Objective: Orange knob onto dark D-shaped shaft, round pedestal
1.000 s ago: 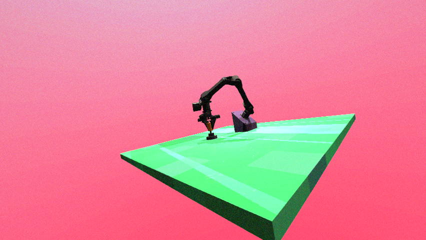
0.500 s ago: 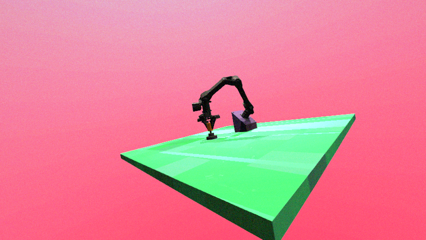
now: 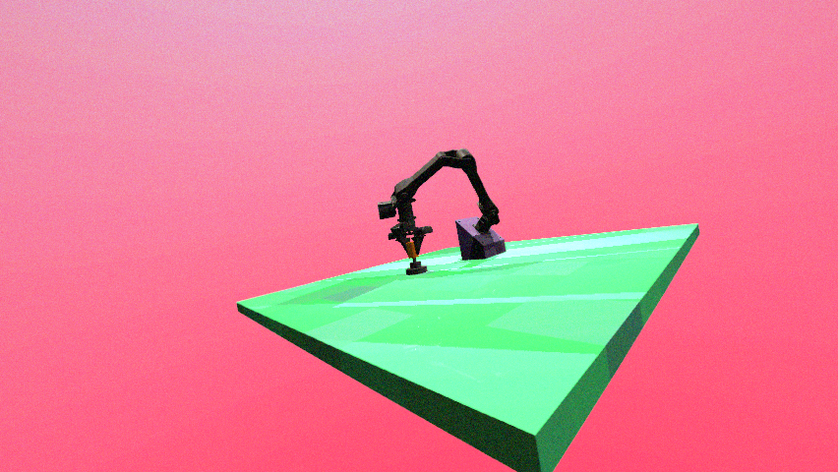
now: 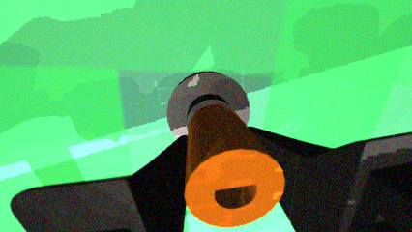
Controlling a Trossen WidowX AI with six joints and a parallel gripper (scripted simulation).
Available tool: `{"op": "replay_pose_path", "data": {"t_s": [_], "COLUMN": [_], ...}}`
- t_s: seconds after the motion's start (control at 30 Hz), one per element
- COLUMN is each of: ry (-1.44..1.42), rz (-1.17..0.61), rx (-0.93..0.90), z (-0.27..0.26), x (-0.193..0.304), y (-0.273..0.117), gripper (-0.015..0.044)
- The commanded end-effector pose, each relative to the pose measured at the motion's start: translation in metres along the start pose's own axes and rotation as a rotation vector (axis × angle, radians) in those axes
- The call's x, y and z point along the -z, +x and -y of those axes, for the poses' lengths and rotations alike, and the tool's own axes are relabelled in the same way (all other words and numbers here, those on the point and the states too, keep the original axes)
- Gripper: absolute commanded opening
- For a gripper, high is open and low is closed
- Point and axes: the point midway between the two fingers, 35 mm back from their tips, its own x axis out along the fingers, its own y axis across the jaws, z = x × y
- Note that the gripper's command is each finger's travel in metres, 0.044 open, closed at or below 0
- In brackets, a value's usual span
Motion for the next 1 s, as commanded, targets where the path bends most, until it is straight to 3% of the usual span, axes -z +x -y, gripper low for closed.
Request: {"op": "replay_pose_path", "data": {"t_s": [0.0,0.33,0.97], "ry": [0.002,-0.204,-0.207], "rz": [0.003,0.002,0.002], "rx": [0.001,0.001,0.001], "z": [0.0006,0.0006,0.0018], "x": [0.0017,0.0071,0.0043], "y": [-0.0033,-0.0058,-0.0021], "gripper": [0.0,0.0,0.0]}}
